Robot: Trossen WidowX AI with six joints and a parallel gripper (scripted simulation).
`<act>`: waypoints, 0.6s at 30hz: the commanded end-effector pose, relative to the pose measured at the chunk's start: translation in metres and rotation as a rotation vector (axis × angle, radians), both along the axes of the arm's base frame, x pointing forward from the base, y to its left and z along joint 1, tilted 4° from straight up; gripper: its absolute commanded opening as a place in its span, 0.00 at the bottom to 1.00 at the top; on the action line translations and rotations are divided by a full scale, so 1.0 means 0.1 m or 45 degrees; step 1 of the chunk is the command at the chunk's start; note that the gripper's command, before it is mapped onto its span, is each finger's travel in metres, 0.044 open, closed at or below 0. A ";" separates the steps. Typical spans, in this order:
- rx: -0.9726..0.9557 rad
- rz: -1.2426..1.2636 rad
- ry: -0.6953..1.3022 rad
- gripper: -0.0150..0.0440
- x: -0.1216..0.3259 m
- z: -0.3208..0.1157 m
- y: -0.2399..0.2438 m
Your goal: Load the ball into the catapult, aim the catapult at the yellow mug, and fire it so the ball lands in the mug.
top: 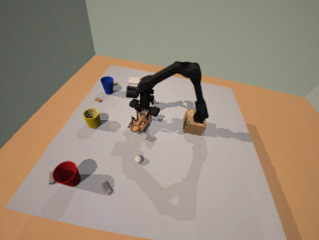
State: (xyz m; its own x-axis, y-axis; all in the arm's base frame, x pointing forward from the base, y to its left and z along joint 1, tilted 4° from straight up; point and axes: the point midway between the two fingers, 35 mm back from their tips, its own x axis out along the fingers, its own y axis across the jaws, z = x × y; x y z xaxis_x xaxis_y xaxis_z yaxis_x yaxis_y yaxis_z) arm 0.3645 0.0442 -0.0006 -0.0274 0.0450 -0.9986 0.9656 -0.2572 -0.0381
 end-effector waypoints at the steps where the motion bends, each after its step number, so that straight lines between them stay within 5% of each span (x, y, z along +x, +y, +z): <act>1: 0.002 0.013 -0.026 0.25 0.04 0.15 0.00; 18: 0.018 0.733 -0.060 0.25 0.08 0.14 0.00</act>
State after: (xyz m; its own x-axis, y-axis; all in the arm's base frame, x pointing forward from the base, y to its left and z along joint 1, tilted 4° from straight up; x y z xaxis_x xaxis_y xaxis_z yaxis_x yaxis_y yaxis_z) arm 0.3677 0.0439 0.0091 -0.0200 0.0457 -0.9988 0.9831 0.1826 -0.0113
